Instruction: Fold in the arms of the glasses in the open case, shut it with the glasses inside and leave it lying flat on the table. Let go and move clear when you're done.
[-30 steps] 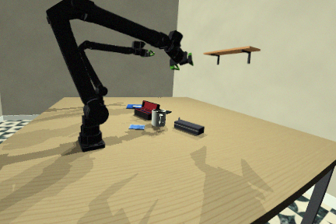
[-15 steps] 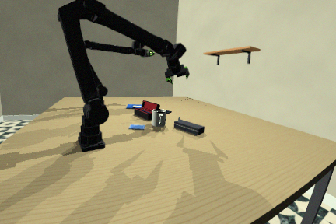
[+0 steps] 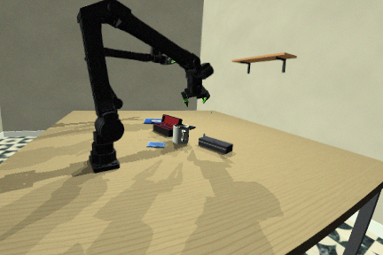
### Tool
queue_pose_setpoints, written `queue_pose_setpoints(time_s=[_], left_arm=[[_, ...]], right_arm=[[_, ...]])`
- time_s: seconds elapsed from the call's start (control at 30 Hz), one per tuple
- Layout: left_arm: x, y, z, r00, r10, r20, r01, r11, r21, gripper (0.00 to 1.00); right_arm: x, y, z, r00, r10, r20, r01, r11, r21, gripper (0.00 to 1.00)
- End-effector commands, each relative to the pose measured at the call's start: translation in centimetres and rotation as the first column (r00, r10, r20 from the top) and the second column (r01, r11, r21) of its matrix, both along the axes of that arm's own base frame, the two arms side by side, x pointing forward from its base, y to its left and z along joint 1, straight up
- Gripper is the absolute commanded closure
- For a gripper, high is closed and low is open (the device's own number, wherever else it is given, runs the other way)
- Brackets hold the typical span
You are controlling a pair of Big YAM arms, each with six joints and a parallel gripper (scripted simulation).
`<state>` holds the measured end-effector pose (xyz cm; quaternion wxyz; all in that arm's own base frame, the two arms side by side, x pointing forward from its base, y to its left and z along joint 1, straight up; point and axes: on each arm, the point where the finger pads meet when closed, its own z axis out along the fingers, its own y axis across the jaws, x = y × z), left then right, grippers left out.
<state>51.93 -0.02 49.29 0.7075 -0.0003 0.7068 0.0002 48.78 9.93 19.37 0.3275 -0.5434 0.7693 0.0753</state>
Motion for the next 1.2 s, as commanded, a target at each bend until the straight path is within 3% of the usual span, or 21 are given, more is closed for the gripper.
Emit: queue_pose_setpoints(time_s=[0.0, 0.1, 0.2, 0.3, 0.33, 0.67, 0.8, 0.87, 0.9, 1.17], left_arm=[[0.2, -0.5, 0.4, 1.000, -0.011, 0.010, 0.011, 1.000, 0.008, 0.00], [0.2, -0.5, 0.4, 1.000, -0.011, 0.010, 0.011, 1.000, 0.008, 0.00], [0.2, -0.5, 0.4, 1.000, -0.011, 0.010, 0.011, 1.000, 0.008, 0.00], [0.2, -0.5, 0.4, 1.000, -0.011, 0.010, 0.011, 1.000, 0.008, 0.00], [0.2, -0.5, 0.4, 1.000, -0.011, 0.010, 0.011, 1.000, 0.008, 0.00], [0.2, -0.5, 0.4, 1.000, -0.011, 0.010, 0.011, 1.000, 0.008, 0.00], [0.2, -0.5, 0.4, 1.000, -0.011, 0.010, 0.011, 1.000, 0.008, 0.00], [0.2, -0.5, 0.4, 1.000, -0.011, 0.010, 0.011, 1.000, 0.008, 0.00], [0.2, -0.5, 0.4, 1.000, -0.011, 0.010, 0.011, 1.000, 0.008, 0.00], [0.2, -0.5, 0.4, 1.000, -0.011, 0.010, 0.011, 1.000, 0.008, 0.00]], right_arm=[[-0.7, 1.3, -2.1, 0.990, 0.138, -0.040, -0.140, 0.989, -0.040, 0.04], [-1.9, 1.8, -3.5, 0.975, 0.209, -0.080, -0.212, 0.977, -0.030, 0.04], [-1.8, 1.8, -3.0, 0.971, 0.229, -0.069, -0.231, 0.973, -0.029, 0.04], [-2.9, 2.5, -4.3, 0.949, 0.296, -0.105, -0.298, 0.954, -0.009, 0.04], [-4.5, 2.6, -6.0, 0.936, 0.319, -0.148, -0.322, 0.947, 0.007, 0.04], [-6.0, 4.4, -6.5, 0.839, 0.520, -0.157, -0.511, 0.854, 0.095, 0.04], [-6.0, 3.3, -5.2, 0.846, 0.517, -0.129, -0.507, 0.856, 0.100, 0.04], [-6.4, 3.6, -6.9, 0.837, 0.520, -0.169, -0.504, 0.854, 0.133, 0.04], [-8.3, 3.2, -10.0, 0.833, 0.503, -0.230, -0.477, 0.864, 0.163, 0.04], [-7.4, 4.1, -10.7, 0.850, 0.488, -0.199, -0.466, 0.872, 0.148, 0.04]])
